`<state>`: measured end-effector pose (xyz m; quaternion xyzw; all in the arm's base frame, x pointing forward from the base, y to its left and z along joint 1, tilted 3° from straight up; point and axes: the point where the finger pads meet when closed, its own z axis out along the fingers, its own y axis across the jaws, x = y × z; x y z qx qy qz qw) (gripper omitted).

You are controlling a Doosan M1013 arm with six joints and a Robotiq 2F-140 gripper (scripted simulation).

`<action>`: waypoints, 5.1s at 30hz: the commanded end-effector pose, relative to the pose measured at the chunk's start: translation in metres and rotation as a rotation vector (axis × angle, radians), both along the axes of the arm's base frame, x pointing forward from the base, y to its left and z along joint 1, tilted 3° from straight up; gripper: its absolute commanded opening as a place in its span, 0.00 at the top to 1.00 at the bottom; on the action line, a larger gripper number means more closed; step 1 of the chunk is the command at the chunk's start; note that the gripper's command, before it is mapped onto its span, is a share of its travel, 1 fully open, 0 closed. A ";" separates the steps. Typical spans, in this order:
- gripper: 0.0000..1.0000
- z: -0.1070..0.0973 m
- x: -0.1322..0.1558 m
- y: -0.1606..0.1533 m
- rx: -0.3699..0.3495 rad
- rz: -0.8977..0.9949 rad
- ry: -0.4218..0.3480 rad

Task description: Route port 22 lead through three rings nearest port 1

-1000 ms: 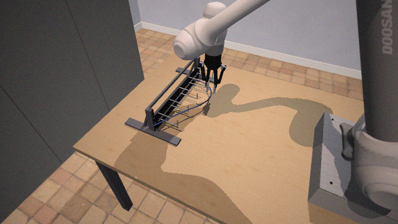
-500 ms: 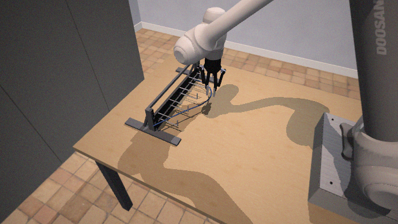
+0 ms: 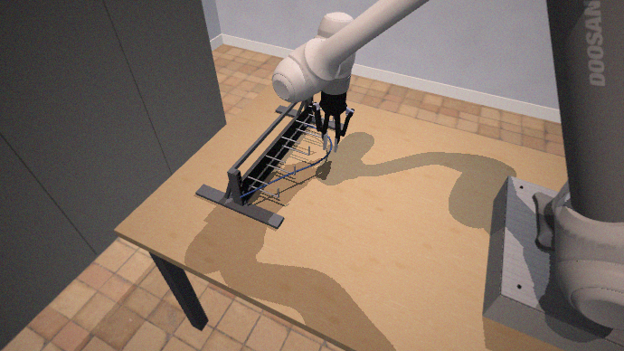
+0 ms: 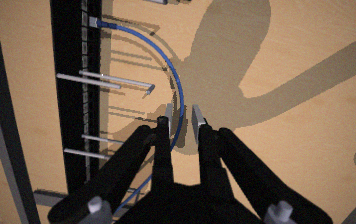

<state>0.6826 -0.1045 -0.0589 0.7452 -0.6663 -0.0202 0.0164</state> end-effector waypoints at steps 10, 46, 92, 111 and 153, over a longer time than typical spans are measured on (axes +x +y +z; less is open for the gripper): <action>0.80 0.000 0.000 0.000 0.000 0.000 0.000; 0.80 -0.003 0.000 0.000 0.000 0.000 0.000; 0.80 -0.021 -0.001 0.000 0.000 0.000 0.000; 0.80 -0.021 -0.001 0.000 0.000 0.000 0.000; 1.00 -0.021 -0.001 0.000 0.000 0.000 0.000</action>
